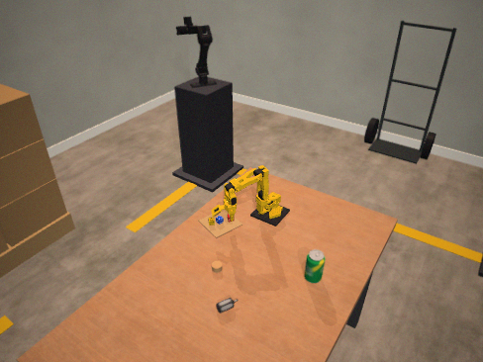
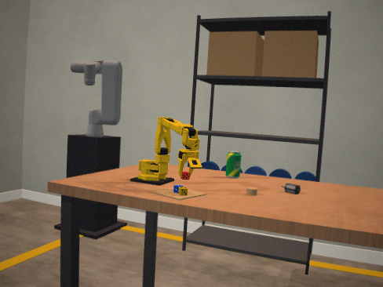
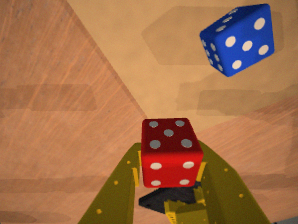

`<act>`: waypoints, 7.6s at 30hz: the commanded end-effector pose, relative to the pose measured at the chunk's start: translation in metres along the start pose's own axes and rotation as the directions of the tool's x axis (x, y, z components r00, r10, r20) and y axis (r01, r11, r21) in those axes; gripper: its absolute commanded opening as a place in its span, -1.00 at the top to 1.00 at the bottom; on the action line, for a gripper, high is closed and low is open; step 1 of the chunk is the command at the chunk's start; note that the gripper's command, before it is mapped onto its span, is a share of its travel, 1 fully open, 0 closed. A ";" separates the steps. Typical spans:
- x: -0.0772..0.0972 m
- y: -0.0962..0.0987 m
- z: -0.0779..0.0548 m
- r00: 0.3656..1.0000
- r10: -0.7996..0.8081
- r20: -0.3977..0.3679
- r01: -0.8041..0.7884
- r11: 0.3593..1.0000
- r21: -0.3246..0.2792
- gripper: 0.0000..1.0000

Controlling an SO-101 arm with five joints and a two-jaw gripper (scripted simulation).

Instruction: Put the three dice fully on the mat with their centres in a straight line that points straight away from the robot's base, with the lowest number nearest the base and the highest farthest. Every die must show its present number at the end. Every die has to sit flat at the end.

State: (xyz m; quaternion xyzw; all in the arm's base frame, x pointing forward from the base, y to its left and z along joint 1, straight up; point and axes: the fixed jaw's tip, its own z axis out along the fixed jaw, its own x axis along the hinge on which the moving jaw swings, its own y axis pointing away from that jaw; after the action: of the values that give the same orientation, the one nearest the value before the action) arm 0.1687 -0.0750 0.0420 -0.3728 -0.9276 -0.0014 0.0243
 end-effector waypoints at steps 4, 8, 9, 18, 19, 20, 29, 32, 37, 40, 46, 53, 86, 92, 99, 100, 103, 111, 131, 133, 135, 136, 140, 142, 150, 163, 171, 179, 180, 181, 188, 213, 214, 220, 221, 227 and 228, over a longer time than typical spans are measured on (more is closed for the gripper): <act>-0.005 -0.025 -0.002 0.989 0.145 0.018 -0.144 0.989 -0.014 1.00; -0.004 -0.036 -0.002 0.979 0.206 0.017 -0.205 0.979 -0.017 1.00; -0.004 -0.038 -0.002 0.977 0.214 0.016 -0.214 0.977 -0.017 1.00; -0.006 -0.043 -0.004 0.969 0.240 0.050 -0.239 0.971 -0.029 1.00; -0.006 -0.043 -0.004 0.969 0.240 0.050 -0.239 0.971 -0.029 1.00; -0.006 -0.043 -0.004 0.969 0.240 0.050 -0.239 0.971 -0.029 1.00; -0.006 -0.043 -0.004 0.969 0.240 0.050 -0.239 0.971 -0.029 1.00; -0.006 -0.043 -0.004 0.969 0.240 0.050 -0.239 0.971 -0.029 1.00; -0.006 -0.043 -0.003 0.969 0.240 0.050 -0.239 0.971 -0.029 1.00; -0.006 -0.043 -0.001 0.969 0.240 0.050 -0.239 0.971 -0.029 1.00; -0.006 -0.043 0.002 0.969 0.240 0.050 -0.239 0.971 -0.029 1.00; -0.006 -0.043 0.003 0.969 0.240 0.050 -0.239 0.971 -0.029 1.00; -0.007 -0.043 0.014 0.969 0.240 0.050 -0.239 0.971 -0.029 1.00; -0.007 -0.043 0.018 0.969 0.240 0.050 -0.239 0.971 -0.029 1.00; -0.007 -0.043 0.020 0.969 0.240 0.050 -0.239 0.971 -0.029 1.00; -0.007 -0.043 0.020 0.969 0.240 0.050 -0.239 0.971 -0.029 1.00; -0.007 -0.043 0.020 0.969 0.240 0.050 -0.239 0.971 -0.029 1.00; -0.007 -0.043 0.025 0.969 0.240 0.050 -0.239 0.971 -0.029 1.00; -0.008 -0.043 0.032 0.969 0.240 0.050 -0.239 0.971 -0.029 1.00; -0.008 -0.043 0.032 0.969 0.240 0.050 -0.239 0.971 -0.029 1.00; -0.008 -0.043 0.032 0.969 0.240 0.050 -0.239 0.971 -0.029 1.00; -0.008 -0.043 0.032 0.969 0.240 0.050 -0.239 0.971 -0.029 1.00; -0.008 -0.043 0.033 0.969 0.240 0.050 -0.239 0.971 -0.029 1.00; -0.008 -0.043 0.035 0.969 0.240 0.050 -0.239 0.971 -0.029 1.00; -0.008 -0.043 0.038 0.969 0.240 0.050 -0.239 0.971 -0.029 1.00; -0.008 -0.043 0.041 0.969 0.240 0.050 -0.239 0.971 -0.029 1.00; -0.008 -0.043 0.042 0.969 0.240 0.050 -0.239 0.971 -0.029 1.00; -0.008 -0.043 0.042 0.969 0.240 0.050 -0.239 0.971 -0.029 1.00; -0.008 -0.043 0.042 0.969 0.240 0.050 -0.239 0.971 -0.029 1.00; -0.008 -0.043 0.042 0.969 0.240 0.050 -0.239 0.971 -0.029 1.00; -0.008 -0.043 0.042 0.969 0.240 0.050 -0.239 0.971 -0.029 0.99; -0.008 -0.043 0.042 0.969 0.240 0.050 -0.239 0.971 -0.029 0.64; -0.008 -0.043 0.042 0.969 0.240 0.050 -0.239 0.971 -0.029 0.62; -0.008 -0.043 0.042 0.969 0.240 0.050 -0.239 0.971 -0.029 0.53; -0.008 -0.043 0.042 0.969 0.240 0.050 -0.239 0.971 -0.029 0.51; -0.008 -0.043 0.042 0.969 0.240 0.050 -0.239 0.971 -0.029 0.39; -0.008 -0.043 0.042 0.969 0.240 0.050 -0.239 0.971 -0.029 0.38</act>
State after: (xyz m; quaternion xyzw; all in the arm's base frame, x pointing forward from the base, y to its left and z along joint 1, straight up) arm 0.1465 -0.1117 0.0044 -0.4781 -0.8782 0.0033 -0.0142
